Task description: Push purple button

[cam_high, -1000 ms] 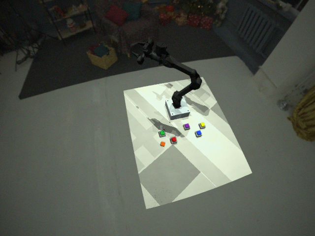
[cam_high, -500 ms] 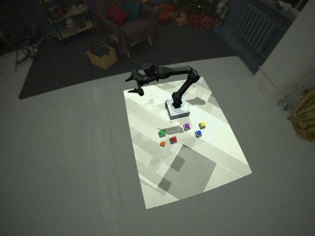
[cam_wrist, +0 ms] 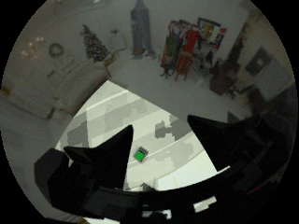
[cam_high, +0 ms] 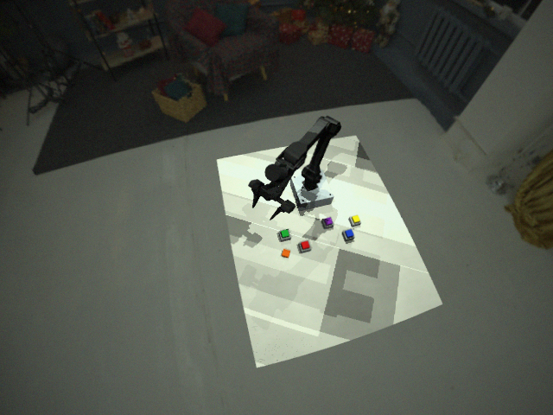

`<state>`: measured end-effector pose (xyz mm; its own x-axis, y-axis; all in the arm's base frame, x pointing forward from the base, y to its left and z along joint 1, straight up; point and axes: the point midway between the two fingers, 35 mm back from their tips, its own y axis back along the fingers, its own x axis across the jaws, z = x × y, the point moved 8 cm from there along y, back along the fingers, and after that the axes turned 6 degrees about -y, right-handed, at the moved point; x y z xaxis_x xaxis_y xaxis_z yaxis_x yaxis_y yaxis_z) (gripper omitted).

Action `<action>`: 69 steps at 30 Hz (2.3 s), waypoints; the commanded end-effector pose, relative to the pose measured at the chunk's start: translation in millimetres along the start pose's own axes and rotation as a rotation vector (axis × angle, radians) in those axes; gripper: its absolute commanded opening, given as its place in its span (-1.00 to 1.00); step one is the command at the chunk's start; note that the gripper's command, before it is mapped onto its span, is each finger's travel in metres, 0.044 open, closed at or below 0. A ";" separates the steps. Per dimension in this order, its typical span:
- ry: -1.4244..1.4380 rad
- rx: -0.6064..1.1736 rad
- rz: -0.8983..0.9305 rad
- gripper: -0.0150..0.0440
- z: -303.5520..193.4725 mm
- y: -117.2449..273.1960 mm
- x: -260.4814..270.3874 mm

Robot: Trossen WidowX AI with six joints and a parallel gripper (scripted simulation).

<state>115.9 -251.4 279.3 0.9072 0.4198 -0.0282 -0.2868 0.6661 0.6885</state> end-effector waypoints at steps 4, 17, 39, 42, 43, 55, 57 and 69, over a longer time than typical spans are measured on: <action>0.176 0.248 0.219 0.86 -49.7 -5.9 89.4; 0.633 0.656 0.382 0.86 -171.0 42.9 183.1; 0.775 0.741 0.375 -0.11 -248.2 18.9 192.4; 0.775 0.741 0.375 -0.38 -248.2 18.9 192.4; 0.775 0.741 0.375 -0.42 -248.2 18.9 192.4; 0.775 0.741 0.375 -0.42 -248.4 18.7 192.4; 0.775 0.741 0.375 -0.42 -249.9 17.2 192.7; 0.775 0.741 0.375 -0.42 -264.0 3.5 193.8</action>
<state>209.9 -5.2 91.5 0.2876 0.9577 0.0056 -0.0177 -0.0006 0.9998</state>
